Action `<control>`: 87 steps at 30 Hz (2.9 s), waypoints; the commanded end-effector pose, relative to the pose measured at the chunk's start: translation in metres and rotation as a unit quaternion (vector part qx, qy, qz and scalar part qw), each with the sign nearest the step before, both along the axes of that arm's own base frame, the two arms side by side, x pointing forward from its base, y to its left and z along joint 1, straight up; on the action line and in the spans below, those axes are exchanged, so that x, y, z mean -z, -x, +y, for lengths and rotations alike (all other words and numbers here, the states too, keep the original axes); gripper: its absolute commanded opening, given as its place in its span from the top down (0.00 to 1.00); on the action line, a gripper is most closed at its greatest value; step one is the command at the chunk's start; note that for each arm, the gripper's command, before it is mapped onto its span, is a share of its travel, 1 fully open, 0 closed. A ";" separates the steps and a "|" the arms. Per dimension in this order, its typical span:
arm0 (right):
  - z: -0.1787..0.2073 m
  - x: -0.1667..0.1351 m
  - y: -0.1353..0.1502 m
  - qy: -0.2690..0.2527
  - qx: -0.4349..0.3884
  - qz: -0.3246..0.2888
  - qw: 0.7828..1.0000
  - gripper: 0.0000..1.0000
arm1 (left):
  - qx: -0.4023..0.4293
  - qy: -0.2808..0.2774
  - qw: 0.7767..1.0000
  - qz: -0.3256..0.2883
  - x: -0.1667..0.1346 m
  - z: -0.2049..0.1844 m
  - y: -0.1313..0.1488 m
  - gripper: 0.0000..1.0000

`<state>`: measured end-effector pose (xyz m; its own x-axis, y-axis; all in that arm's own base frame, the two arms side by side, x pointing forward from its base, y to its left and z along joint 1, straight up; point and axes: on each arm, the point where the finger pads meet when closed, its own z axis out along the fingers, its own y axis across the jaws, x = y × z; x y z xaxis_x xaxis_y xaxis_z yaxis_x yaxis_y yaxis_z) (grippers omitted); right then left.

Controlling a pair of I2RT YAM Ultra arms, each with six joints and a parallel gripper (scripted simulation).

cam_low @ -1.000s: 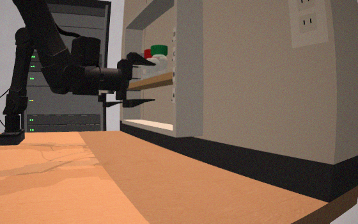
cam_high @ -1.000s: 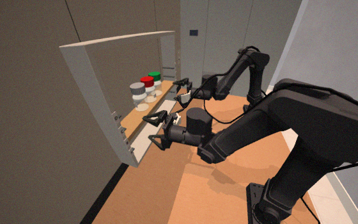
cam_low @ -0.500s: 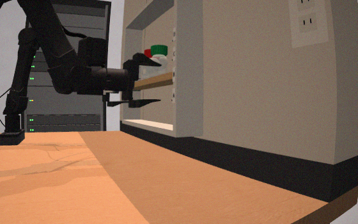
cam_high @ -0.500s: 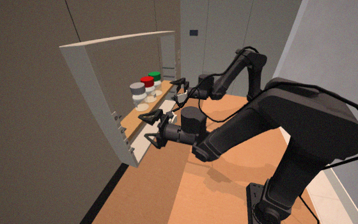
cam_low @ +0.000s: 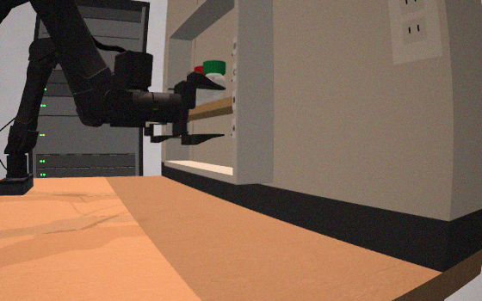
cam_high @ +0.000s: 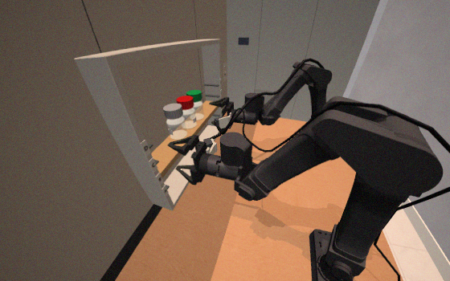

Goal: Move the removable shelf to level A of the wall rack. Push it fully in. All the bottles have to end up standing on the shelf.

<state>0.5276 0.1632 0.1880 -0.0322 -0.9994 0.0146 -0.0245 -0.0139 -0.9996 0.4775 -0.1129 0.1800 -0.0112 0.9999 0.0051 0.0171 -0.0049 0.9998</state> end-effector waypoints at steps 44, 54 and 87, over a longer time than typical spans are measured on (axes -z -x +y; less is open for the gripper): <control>0.000 -0.013 -0.026 -0.007 -0.003 -0.012 1.000 0.56 | 0.003 0.002 1.000 -0.009 -0.009 0.000 -0.026 0.56; 0.000 -0.013 -0.026 -0.007 -0.003 -0.012 1.000 0.73 | 0.003 0.002 1.000 -0.009 -0.009 0.000 -0.026 0.73; 0.000 -0.018 -0.026 -0.007 -0.003 -0.012 1.000 1.00 | 0.003 0.002 1.000 -0.009 -0.014 0.000 -0.026 1.00</control>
